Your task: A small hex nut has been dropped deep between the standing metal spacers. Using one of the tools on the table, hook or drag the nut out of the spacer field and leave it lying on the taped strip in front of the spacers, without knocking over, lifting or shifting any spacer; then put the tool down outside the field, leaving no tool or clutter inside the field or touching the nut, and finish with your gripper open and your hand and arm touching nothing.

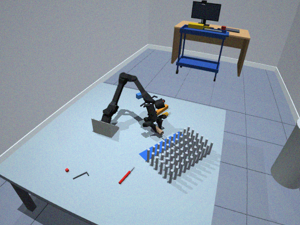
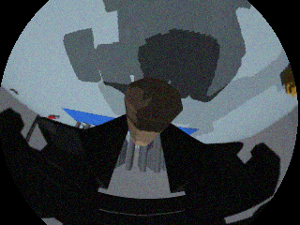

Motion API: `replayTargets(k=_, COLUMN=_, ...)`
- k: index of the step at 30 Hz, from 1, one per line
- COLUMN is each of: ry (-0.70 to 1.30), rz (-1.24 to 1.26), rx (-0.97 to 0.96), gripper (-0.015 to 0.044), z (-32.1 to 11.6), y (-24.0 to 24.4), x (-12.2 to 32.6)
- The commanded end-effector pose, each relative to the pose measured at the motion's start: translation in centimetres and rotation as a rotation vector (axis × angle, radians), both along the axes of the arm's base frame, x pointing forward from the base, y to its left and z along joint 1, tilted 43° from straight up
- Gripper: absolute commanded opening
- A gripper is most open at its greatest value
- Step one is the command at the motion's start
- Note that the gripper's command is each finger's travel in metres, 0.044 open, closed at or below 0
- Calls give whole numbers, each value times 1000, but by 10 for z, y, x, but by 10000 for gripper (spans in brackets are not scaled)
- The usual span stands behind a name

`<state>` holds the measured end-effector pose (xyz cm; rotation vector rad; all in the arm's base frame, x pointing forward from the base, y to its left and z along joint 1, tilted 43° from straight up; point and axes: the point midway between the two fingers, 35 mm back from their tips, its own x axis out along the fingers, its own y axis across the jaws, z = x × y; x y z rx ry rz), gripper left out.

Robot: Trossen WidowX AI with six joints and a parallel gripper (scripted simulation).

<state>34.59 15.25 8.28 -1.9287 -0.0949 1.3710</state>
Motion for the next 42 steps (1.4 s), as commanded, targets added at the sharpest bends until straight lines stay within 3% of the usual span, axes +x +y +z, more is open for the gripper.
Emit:
replayTargets(k=1, ry=-13, rz=3, rx=2, gripper=0, z=2, y=-1, x=5)
replayTargets(k=42, ry=-15, rz=3, rx=2, gripper=0, z=-6, y=-6, x=30)
